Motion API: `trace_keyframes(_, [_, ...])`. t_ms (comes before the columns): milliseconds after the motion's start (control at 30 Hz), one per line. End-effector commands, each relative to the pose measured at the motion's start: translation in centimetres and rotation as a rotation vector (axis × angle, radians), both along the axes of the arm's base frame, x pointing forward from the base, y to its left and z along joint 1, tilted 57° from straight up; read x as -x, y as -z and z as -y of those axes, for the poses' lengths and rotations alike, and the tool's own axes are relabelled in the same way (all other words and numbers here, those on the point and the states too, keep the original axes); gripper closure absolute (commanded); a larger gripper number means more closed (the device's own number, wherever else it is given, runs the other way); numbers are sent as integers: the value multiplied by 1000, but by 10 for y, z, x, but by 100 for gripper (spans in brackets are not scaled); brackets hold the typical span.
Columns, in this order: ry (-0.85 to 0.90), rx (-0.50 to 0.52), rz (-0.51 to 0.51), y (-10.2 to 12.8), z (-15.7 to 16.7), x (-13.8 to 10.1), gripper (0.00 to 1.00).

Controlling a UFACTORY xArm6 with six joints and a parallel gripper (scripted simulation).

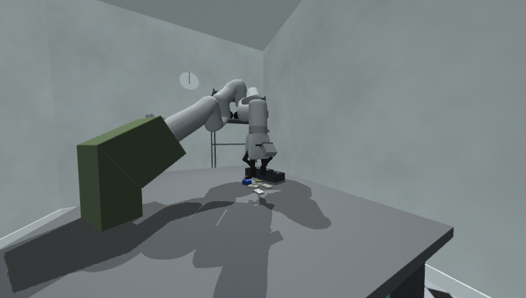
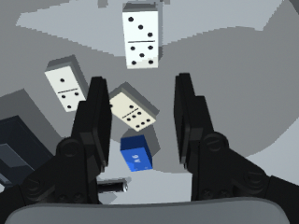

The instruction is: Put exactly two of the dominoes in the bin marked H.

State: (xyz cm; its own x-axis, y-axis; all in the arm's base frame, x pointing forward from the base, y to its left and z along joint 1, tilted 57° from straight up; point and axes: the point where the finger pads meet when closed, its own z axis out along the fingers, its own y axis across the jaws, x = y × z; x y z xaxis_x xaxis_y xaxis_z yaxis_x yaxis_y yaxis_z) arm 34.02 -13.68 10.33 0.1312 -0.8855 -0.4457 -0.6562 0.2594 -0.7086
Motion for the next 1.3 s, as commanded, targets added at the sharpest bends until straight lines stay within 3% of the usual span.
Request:
trace_keyframes(0, [1,1,0,0,0,0,59])
trace_keyframes(833, [1,1,0,-1,-1,0,59])
trace_keyframes(1267, [1,1,0,23,-17,-33,59])
